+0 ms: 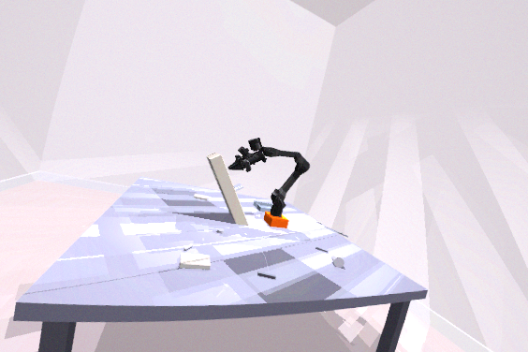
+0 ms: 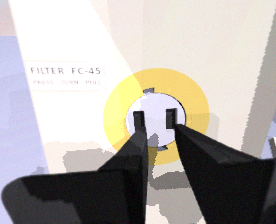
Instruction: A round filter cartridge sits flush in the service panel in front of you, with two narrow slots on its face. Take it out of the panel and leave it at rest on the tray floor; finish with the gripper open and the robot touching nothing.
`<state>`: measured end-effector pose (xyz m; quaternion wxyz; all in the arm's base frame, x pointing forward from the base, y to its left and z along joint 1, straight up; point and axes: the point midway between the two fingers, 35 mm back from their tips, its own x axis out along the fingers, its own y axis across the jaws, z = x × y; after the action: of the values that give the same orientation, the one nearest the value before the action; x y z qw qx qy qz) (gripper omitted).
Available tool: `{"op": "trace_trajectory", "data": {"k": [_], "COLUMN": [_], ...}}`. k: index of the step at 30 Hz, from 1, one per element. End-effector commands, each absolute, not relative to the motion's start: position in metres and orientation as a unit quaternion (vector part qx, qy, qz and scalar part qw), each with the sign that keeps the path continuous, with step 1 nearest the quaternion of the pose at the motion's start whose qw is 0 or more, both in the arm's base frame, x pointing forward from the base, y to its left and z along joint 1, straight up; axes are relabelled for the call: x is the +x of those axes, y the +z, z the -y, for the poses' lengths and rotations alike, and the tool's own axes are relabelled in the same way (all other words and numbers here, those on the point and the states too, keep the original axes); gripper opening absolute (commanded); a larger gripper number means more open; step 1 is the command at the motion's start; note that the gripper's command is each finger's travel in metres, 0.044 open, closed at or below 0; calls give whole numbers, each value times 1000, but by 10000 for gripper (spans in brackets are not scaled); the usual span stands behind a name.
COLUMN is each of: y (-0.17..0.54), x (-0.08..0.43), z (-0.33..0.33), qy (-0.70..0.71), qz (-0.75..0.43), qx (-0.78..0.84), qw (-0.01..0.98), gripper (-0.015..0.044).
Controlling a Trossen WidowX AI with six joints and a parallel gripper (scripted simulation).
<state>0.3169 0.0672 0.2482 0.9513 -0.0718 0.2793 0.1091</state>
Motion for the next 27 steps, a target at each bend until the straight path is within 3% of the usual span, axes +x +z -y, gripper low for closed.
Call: {"op": "trace_trajectory", "data": {"k": [1,27], "y": [242,238], "x": [323,328], "z": [-69,-70], "qy": [111,111], "qz": [-281,-281], "qx": [-73,-73], "qw": [950,950], "gripper": [90,90]}}
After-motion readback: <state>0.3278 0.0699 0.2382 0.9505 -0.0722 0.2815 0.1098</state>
